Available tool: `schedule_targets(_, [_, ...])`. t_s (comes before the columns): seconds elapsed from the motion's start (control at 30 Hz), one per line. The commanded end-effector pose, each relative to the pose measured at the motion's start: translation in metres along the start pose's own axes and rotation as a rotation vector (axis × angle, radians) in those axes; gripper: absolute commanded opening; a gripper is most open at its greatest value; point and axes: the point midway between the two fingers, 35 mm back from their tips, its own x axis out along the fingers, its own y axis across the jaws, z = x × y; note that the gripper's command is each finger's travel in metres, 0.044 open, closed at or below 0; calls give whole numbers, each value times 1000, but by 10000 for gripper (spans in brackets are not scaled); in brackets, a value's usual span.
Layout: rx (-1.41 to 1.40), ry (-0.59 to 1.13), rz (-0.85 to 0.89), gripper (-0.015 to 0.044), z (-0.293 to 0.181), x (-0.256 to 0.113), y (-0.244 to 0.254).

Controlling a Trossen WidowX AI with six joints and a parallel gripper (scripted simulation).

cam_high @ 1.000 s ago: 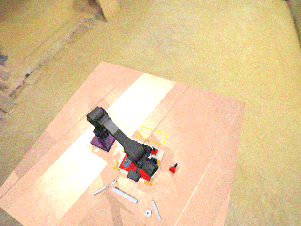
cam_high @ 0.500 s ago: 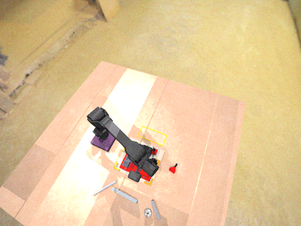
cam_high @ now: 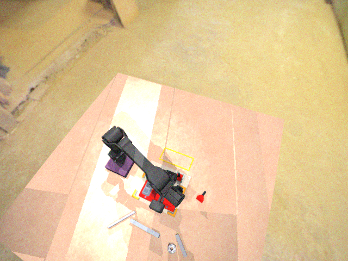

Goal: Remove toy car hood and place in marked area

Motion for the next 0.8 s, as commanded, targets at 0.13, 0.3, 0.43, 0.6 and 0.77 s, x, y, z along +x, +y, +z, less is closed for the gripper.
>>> schedule_targets(0.13, [3, 2, -5, 440, 0, 7, 0])
schedule_targets(0.3, [3, 2, -5, 440, 0, 11, 0])
schedule_targets(0.43, [3, 2, -5, 440, 0, 15, 0])
schedule_targets(0.6, [3, 2, -5, 440, 0, 19, 0])
schedule_targets(0.77, [3, 2, -5, 440, 0, 22, 0])
